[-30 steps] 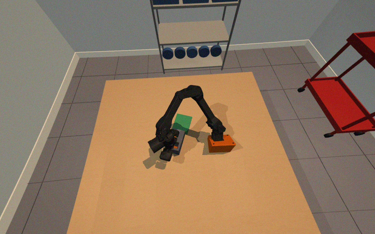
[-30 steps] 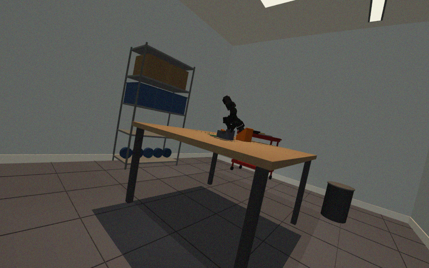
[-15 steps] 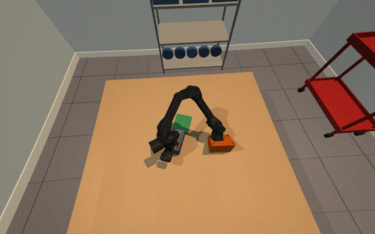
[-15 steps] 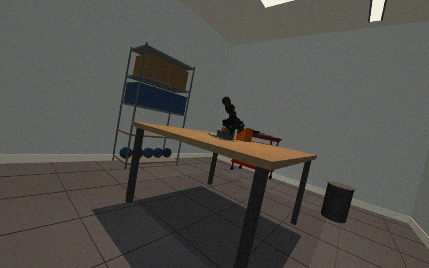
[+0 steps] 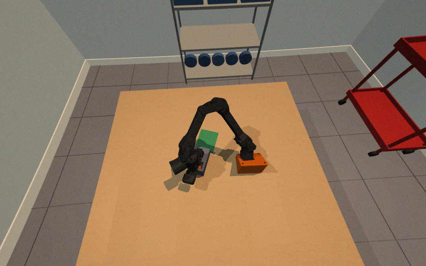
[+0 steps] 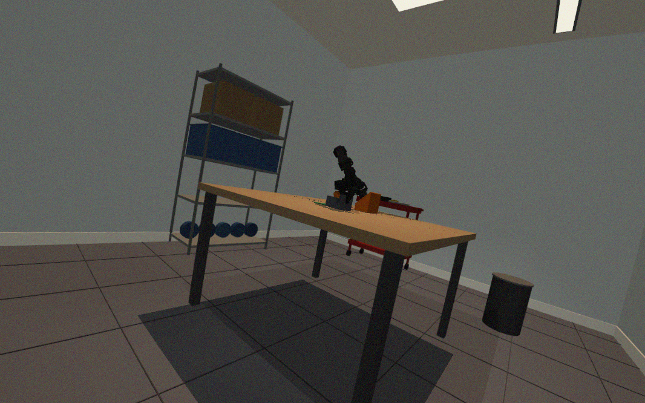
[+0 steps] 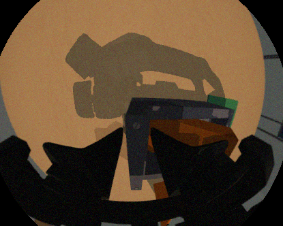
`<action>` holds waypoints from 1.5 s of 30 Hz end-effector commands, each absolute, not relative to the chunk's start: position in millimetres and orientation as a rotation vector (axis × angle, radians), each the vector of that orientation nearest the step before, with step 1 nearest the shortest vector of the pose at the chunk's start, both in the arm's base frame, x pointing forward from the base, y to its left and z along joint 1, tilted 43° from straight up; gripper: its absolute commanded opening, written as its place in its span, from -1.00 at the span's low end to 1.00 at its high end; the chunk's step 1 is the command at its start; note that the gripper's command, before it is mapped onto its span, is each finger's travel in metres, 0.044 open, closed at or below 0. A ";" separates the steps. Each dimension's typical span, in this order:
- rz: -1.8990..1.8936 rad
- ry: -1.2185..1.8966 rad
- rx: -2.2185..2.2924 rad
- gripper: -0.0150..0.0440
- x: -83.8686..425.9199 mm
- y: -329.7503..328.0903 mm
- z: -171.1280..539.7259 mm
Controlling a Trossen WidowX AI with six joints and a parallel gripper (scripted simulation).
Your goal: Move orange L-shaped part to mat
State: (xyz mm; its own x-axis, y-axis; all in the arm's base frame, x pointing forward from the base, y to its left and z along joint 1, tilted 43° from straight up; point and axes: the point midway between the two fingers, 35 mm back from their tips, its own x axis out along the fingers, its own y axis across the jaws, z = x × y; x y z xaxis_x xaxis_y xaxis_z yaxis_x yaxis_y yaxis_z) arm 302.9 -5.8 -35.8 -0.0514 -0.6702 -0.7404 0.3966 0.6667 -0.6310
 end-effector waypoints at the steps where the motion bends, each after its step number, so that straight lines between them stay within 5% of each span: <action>1: -0.885 1.376 -0.265 0.12 300.2 -8.3 -37.1; 45: -0.865 1.366 -0.269 0.12 308.7 67.2 39.6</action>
